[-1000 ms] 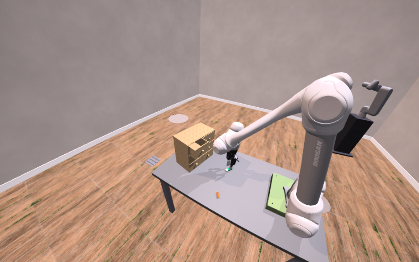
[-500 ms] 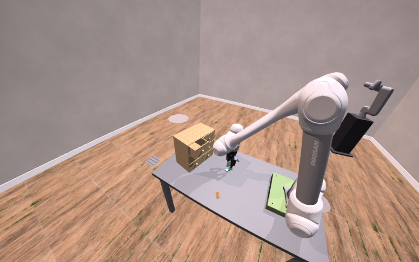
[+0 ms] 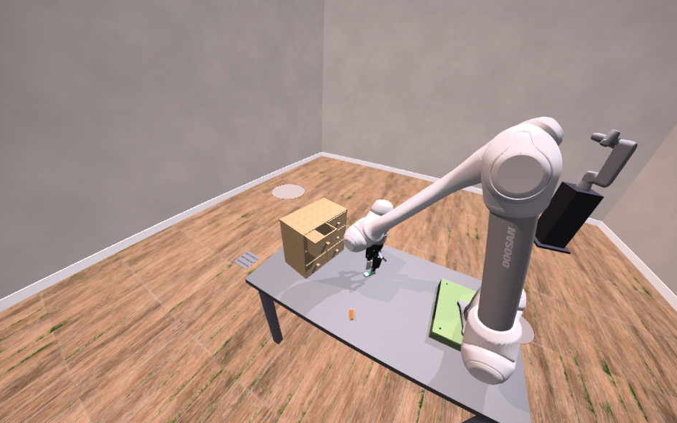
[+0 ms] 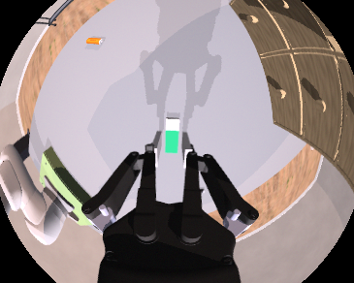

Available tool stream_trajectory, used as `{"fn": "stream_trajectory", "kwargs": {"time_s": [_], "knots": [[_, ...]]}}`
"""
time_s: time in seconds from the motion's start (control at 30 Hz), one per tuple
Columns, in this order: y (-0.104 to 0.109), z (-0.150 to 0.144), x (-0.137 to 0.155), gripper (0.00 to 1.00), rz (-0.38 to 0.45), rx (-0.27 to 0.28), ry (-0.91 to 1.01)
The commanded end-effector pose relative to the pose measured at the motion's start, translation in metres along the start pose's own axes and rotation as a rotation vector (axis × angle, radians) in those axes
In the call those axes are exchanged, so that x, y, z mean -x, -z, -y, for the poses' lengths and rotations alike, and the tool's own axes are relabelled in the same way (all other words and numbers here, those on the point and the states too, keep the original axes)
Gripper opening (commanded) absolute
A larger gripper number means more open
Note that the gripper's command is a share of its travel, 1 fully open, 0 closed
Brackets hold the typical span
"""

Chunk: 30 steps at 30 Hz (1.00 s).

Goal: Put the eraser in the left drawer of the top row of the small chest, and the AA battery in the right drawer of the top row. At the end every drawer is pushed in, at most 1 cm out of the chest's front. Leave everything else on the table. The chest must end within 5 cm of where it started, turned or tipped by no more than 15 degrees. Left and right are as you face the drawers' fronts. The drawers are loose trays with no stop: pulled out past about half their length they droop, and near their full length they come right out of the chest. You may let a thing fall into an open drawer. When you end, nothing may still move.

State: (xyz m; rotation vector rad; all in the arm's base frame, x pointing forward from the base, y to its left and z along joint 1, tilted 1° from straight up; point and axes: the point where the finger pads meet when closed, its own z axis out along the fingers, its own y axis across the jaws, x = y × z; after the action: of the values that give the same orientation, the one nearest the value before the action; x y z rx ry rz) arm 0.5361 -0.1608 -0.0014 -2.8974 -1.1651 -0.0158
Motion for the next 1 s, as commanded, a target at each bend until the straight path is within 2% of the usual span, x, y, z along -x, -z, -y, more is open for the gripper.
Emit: {"fn": "stream_trajectory", "kwargs": {"time_s": [0.0, 0.3, 0.67, 0.97], "knots": [[0.000, 0.000, 0.000, 0.23, 0.000, 0.000, 0.000], [-0.001, 0.000, 0.000, 0.23, 0.000, 0.000, 0.000], [-0.019, 0.000, 0.000, 0.23, 0.000, 0.000, 0.000], [-0.020, 0.000, 0.000, 0.23, 0.000, 0.000, 0.000]]}}
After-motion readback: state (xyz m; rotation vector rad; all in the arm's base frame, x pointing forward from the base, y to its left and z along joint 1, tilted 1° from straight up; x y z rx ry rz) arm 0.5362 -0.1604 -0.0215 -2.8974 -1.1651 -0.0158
